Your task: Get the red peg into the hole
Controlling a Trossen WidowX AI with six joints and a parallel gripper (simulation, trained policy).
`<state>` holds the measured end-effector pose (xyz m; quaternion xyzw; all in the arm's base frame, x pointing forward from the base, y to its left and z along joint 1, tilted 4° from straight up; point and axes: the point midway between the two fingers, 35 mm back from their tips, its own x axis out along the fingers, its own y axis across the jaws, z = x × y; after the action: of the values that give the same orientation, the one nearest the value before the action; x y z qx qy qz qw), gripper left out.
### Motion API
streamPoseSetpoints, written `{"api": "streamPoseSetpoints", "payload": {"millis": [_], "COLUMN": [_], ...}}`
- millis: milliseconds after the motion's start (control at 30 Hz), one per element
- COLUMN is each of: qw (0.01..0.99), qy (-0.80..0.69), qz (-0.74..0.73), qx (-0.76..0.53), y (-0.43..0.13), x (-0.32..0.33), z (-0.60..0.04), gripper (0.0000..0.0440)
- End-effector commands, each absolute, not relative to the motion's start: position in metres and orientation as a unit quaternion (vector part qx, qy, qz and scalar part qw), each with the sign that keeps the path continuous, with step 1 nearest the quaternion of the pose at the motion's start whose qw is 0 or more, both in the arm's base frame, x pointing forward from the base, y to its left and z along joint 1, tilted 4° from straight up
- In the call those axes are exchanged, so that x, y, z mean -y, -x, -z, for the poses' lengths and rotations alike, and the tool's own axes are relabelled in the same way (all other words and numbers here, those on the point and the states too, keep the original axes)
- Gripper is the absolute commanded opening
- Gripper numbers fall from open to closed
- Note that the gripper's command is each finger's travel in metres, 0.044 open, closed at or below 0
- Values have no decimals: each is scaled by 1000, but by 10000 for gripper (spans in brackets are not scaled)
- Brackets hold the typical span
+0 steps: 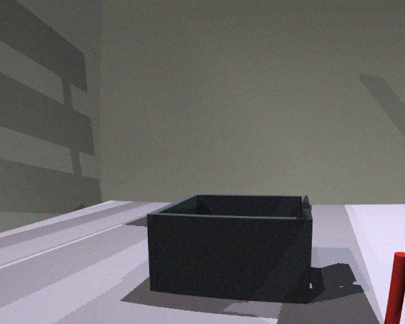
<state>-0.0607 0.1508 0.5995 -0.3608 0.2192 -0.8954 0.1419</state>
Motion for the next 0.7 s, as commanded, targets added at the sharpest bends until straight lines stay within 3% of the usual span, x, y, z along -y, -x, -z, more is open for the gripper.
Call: {"api": "streamPoseSetpoints", "payload": {"millis": [0,67,667], "qw": [150,173,430], "qy": [358,349,238], "qz": [892,886,797], "qx": [-231,-252,-353], "y": [63,68,83], "x": [-143,-125,47], "z": [-597,-592,-516], "gripper": [417,440,440]}}
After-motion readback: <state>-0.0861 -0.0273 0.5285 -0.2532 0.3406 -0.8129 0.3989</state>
